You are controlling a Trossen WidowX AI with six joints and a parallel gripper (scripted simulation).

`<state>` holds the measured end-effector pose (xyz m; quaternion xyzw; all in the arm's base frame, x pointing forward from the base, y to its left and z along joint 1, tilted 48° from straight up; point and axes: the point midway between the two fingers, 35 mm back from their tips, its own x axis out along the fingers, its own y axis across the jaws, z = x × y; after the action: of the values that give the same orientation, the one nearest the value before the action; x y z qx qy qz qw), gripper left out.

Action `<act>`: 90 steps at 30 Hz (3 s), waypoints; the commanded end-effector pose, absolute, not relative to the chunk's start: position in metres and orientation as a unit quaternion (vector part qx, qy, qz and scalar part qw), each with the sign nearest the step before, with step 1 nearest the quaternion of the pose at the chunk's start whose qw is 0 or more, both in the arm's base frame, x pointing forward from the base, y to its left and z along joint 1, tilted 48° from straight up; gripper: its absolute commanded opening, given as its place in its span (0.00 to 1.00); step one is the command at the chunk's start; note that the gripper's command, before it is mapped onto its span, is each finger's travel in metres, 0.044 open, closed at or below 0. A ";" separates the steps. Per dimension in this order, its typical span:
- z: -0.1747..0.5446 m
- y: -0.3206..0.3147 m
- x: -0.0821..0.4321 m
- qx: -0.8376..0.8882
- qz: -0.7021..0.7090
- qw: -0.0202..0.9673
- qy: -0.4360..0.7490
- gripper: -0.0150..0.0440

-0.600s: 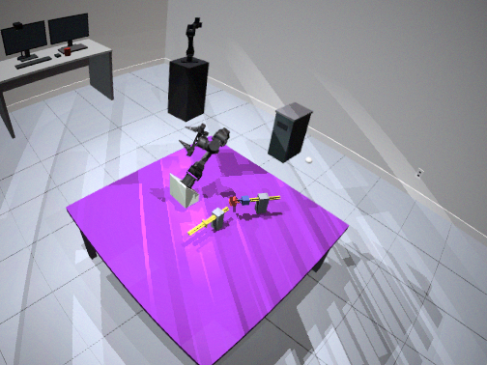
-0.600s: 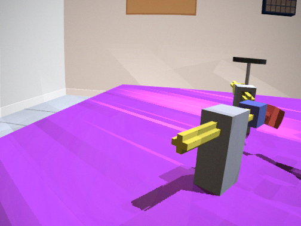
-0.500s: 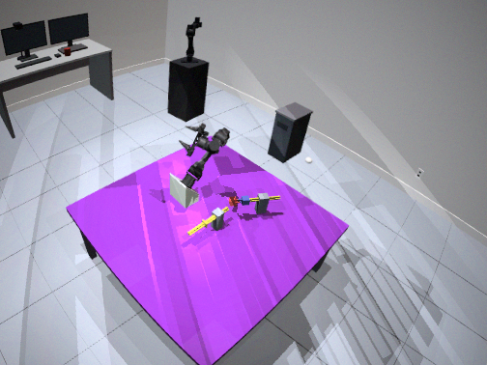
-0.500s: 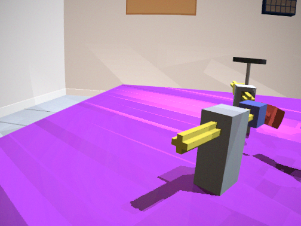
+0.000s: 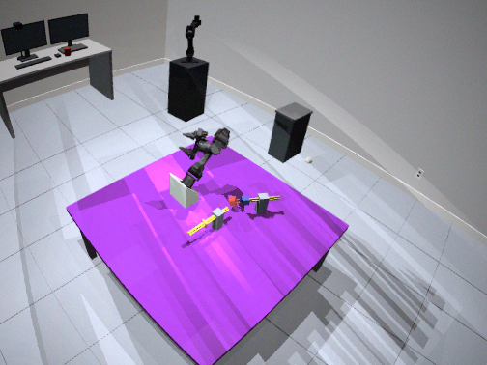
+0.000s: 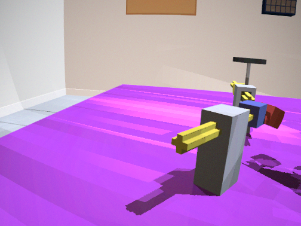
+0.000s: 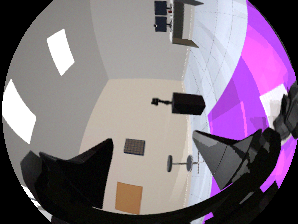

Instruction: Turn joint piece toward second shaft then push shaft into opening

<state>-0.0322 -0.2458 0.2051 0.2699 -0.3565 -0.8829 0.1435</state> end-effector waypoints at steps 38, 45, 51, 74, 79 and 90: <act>0.125 -0.196 0.055 0.433 -0.795 0.309 0.291 1.00; 0.117 -0.181 0.070 0.445 -0.730 0.347 0.386 1.00; 0.112 -0.167 0.083 0.450 -0.665 0.380 0.459 1.00; 0.106 -0.105 0.129 0.440 -0.349 0.508 0.654 1.00; 0.108 -0.091 0.138 0.431 -0.270 0.534 0.675 1.00; 0.117 -0.059 0.157 0.405 -0.094 0.589 0.693 1.00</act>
<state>0.1513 -0.0679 0.1138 0.4124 0.6914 -0.1441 0.5754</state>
